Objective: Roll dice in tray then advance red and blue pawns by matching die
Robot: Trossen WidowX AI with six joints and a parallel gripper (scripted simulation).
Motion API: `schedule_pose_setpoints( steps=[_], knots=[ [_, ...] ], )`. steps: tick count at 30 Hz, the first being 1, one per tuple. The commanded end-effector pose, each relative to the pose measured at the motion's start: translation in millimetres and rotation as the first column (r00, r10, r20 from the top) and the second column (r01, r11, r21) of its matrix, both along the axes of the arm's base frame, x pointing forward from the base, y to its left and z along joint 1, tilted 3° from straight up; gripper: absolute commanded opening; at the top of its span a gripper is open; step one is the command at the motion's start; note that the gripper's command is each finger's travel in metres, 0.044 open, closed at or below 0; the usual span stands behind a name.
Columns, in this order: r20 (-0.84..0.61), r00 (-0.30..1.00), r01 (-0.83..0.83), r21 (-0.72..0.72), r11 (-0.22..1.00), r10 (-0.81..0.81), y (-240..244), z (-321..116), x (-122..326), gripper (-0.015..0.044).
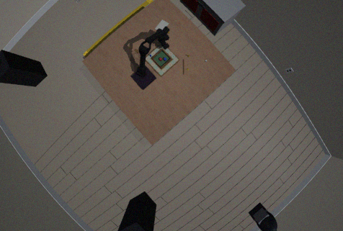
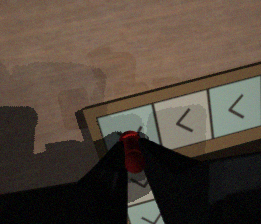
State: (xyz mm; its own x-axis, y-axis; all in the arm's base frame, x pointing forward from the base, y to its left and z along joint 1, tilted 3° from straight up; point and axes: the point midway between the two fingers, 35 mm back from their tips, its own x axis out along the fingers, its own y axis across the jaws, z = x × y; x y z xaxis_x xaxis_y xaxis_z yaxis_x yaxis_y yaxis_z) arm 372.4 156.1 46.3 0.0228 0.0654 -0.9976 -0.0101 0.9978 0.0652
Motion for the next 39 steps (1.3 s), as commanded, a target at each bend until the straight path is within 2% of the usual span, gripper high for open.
schedule_pose_setpoints(
  steps=[1, 6, 23, 26, 30, 33, 39],
  knots=[
    [-0.006, 1.0, 0.004, -0.007, 1.0, -0.004, -1, -7, -2, 0.0],
    [-0.006, 1.0, 0.004, -0.007, 1.0, -0.004, -1, -14, -2, 0.0],
    [-0.003, 1.0, 0.001, -0.002, 1.0, -0.001, 0, 1, 0, 0.044],
    [-0.006, 1.0, 0.004, -0.007, 1.0, -0.004, -3, 35, -2, 0.044],
    [-0.006, 1.0, 0.004, -0.007, 1.0, -0.004, -4, 37, -2, 0.044],
    [-0.011, 0.998, 0.059, -0.006, 0.998, -0.059, -3, 42, -19, 0.0361],
    [-0.031, 0.959, 0.283, -0.007, 0.959, -0.283, -6, 51, -88, 0.0204]
  ],
)
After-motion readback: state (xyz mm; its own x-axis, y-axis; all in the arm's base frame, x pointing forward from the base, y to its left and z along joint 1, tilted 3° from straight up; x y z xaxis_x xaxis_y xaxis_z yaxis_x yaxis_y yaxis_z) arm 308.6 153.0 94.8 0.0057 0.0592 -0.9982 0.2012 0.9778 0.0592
